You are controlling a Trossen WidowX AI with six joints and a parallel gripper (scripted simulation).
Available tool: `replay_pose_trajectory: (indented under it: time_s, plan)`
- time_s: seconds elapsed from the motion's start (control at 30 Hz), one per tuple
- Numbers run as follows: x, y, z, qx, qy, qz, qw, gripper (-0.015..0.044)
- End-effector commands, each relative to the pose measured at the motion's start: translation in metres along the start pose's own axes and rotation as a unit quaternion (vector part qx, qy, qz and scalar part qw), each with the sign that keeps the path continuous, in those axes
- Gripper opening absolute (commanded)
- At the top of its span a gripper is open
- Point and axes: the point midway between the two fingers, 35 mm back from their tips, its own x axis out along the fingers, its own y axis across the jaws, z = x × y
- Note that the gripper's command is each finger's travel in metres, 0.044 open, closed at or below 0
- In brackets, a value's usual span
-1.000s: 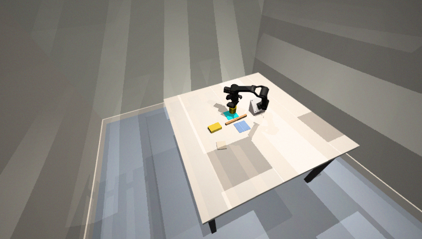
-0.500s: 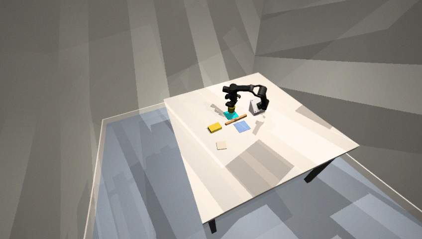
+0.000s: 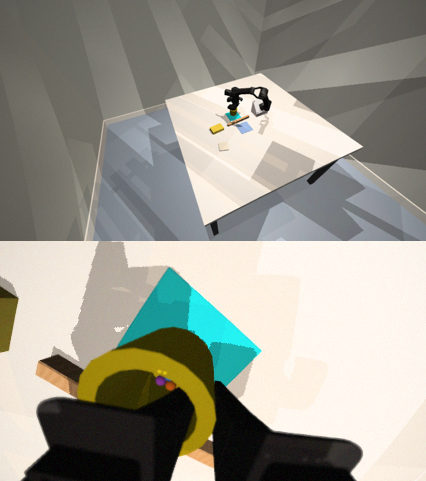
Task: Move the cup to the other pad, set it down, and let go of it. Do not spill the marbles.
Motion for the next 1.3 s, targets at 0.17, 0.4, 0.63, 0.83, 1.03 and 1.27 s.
replay_pose_trajectory:
  time_s: [0.17,0.4,0.63,0.83,1.03,1.27]
  plan:
    - [0.015,-0.002,-0.002,0.006,0.005,0.001,1.0,0.0]
    - [0.013,-0.001,-0.001,0.0,0.002,0.0,1.0,0.0]
    - [0.013,-0.001,-0.001,0.0,0.002,0.0,1.0,0.0]
    - [0.013,-0.001,-0.001,0.0,0.002,0.0,1.0,0.0131]
    - [0.013,-0.001,-0.001,0.0,0.002,0.0,1.0,0.0147]
    - [0.004,0.0,0.0,0.001,0.002,0.0,1.0,0.0147]
